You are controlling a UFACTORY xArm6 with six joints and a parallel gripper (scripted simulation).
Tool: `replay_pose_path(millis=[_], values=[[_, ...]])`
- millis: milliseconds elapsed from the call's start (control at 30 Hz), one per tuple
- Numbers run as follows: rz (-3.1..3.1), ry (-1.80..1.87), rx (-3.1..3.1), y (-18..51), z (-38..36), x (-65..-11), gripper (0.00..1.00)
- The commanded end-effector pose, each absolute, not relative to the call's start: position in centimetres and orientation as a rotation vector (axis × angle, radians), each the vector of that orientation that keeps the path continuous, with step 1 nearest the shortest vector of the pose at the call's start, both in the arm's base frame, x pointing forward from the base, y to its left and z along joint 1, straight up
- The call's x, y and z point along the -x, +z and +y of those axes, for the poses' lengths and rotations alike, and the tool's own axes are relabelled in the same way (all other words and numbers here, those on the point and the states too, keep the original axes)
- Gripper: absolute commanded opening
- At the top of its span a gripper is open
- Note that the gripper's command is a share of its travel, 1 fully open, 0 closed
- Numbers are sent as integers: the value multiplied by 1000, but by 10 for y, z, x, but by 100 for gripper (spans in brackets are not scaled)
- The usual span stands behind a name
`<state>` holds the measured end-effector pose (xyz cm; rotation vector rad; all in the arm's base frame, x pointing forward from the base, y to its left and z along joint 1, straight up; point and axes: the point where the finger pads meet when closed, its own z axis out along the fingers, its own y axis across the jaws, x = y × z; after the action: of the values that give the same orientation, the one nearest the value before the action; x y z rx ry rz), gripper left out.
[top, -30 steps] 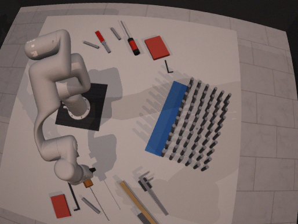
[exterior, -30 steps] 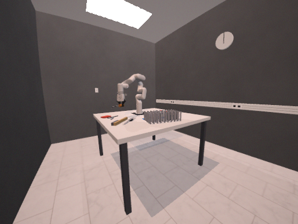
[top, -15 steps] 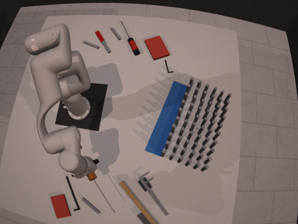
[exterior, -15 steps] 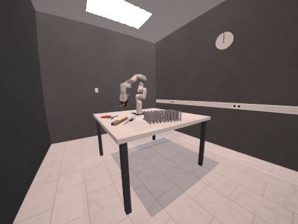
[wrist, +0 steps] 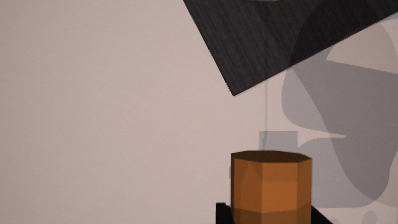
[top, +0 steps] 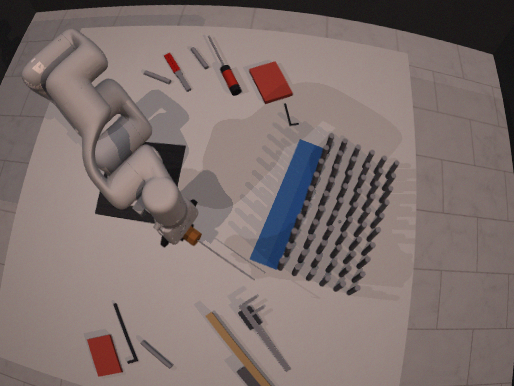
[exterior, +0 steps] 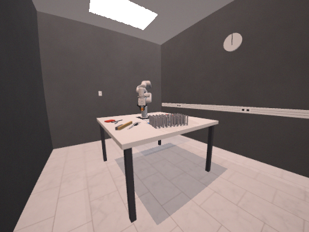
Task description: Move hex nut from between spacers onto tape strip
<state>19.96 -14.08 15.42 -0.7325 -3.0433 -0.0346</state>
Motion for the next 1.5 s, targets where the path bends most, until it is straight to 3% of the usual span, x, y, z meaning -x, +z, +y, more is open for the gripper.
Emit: replay_pose_path(millis=[0,400,1467], values=[[-3089,-3,554,162,-76,-221,0],[-3113,-3,395,170,65,-264,0],[-3112,-7,394,154,66,-264,0]])
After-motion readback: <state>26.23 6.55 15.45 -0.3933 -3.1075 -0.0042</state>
